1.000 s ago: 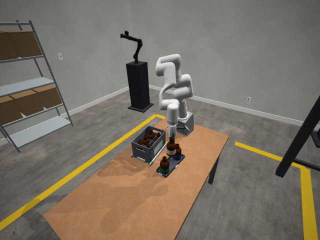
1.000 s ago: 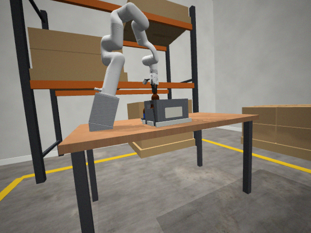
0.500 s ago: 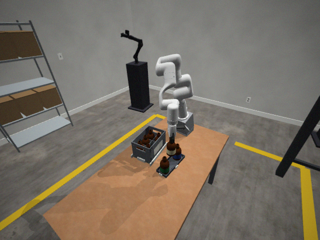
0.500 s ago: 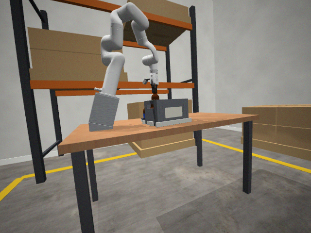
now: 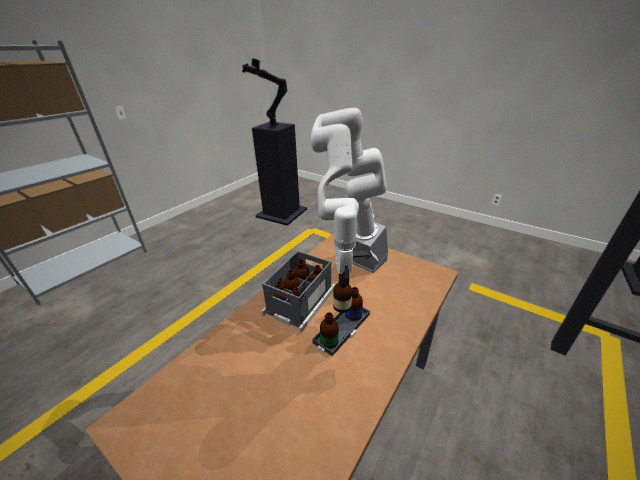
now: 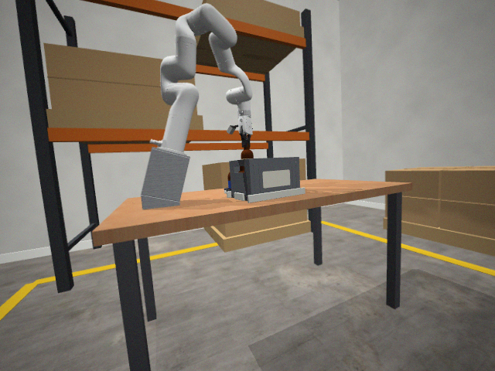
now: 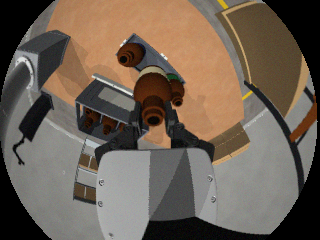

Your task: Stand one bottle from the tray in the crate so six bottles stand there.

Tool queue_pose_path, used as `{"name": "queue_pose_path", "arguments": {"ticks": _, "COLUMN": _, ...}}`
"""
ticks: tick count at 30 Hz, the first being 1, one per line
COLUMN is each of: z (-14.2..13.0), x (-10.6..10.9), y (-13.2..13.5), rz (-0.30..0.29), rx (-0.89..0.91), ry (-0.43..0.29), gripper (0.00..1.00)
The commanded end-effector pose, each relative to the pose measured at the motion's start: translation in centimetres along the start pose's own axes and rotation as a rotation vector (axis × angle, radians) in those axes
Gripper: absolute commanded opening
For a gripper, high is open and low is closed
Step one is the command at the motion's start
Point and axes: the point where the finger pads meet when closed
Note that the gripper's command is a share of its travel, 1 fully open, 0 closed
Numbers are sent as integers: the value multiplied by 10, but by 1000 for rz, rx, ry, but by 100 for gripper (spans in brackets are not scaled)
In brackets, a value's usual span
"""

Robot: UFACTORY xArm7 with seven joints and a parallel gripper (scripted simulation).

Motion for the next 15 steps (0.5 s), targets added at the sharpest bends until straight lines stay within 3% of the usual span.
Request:
{"name": "queue_pose_path", "arguments": {"ticks": 1, "z": 0, "x": 2, "y": 2, "rz": -4, "rx": 0, "ry": 0, "gripper": 0}}
{"name": "queue_pose_path", "arguments": {"ticks": 15, "z": 0, "x": 15, "y": 1, "rz": -4, "rx": 0, "ry": 0, "gripper": 0}}
Point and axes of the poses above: the point where the finger pads meet when closed, its own x axis back along the fingers, its own y axis across the jaws, z = x × y, and after that the axes turned 9 degrees about -x, right-handed
